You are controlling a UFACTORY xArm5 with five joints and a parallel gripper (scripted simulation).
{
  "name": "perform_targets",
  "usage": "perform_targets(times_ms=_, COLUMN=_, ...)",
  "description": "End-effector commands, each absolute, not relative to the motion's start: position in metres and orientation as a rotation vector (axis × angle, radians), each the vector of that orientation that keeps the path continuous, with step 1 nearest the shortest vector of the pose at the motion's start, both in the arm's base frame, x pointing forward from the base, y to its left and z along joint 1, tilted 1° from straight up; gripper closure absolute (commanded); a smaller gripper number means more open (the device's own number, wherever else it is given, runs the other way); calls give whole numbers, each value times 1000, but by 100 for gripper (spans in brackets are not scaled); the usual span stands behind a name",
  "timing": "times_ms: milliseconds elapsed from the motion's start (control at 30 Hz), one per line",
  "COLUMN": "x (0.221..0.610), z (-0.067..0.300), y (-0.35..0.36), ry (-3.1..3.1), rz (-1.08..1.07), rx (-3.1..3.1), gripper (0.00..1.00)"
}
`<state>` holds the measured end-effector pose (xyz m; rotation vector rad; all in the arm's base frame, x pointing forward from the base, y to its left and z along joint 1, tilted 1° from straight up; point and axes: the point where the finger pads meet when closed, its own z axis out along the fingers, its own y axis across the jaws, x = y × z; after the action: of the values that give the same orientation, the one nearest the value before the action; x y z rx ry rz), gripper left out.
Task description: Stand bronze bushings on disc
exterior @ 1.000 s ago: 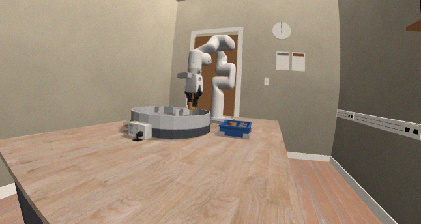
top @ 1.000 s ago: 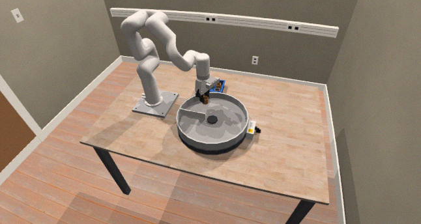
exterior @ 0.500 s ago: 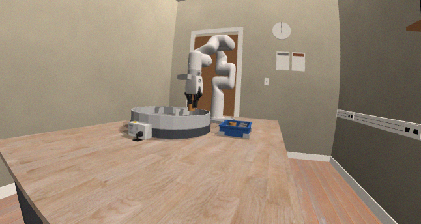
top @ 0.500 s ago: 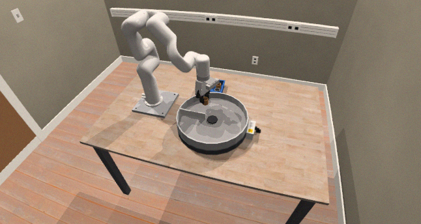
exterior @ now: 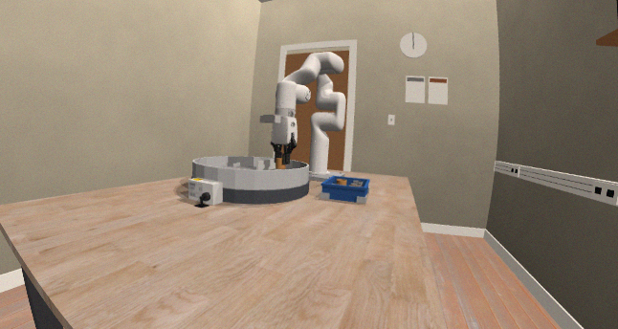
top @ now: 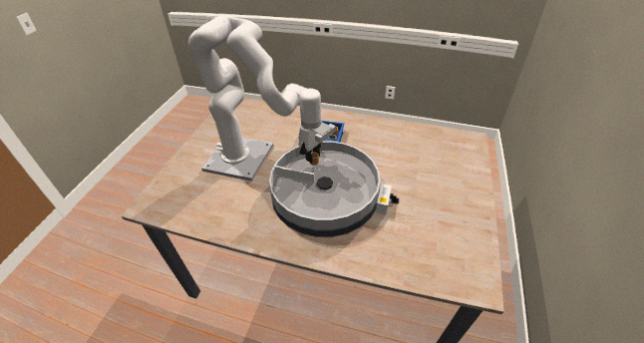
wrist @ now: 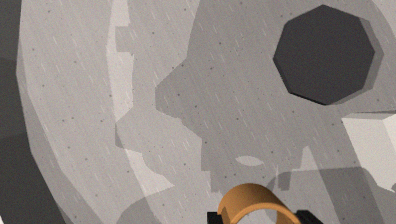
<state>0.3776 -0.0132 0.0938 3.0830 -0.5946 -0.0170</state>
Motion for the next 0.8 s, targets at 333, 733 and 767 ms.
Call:
perform_targets(times_ms=333, x=379, z=81, y=-13, ry=-595, rz=-12, rx=3084, gripper=100)
perform_targets(times_ms=733, x=379, z=80, y=-13, ry=-595, rz=-12, rx=3084, gripper=100)
perform_targets(times_ms=767, x=379, z=80, y=-13, ry=-595, rz=-12, rx=3084, gripper=100)
